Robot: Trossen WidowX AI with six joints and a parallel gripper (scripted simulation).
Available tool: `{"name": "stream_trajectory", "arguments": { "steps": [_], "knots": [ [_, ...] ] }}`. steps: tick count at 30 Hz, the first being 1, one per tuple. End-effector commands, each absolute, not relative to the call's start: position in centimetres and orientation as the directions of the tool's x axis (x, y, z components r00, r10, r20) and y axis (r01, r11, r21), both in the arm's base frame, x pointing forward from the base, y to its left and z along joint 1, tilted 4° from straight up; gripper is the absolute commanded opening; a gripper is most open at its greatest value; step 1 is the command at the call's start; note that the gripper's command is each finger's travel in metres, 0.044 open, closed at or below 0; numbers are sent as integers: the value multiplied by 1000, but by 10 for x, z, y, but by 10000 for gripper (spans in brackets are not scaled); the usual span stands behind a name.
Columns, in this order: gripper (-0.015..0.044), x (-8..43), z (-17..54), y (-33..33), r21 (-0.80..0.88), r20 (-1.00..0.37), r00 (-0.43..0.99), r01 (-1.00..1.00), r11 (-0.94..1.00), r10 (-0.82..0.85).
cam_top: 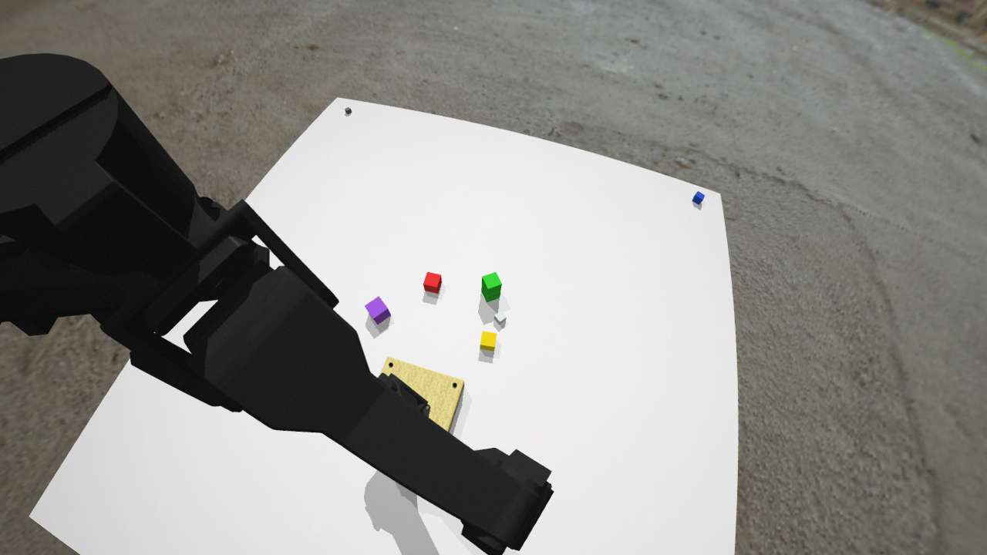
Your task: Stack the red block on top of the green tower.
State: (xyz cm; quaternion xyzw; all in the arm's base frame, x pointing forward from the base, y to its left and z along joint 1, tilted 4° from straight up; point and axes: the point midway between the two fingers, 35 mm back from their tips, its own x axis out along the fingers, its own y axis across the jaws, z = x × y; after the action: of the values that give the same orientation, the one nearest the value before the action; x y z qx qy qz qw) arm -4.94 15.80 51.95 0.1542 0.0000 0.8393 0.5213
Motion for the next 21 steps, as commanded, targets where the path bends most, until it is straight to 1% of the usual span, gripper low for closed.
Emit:
{"name": "stream_trajectory", "arguments": {
  "steps": [1, 6, 11, 16, 21],
  "knots": [
    [440, -15, 501, 191, 240, 186, -282, -916, -322, 941],
    [440, 46, 465, 228, 343, 47, -70, -936, -82, 996],
    [440, 110, 421, 245, 412, -117, 129, -896, 166, 985],
    [440, 172, 371, 243, 445, -293, 294, -800, 402, 910],
    [440, 225, 318, 223, 440, -472, 405, -661, 608, 783]
  ]
}}
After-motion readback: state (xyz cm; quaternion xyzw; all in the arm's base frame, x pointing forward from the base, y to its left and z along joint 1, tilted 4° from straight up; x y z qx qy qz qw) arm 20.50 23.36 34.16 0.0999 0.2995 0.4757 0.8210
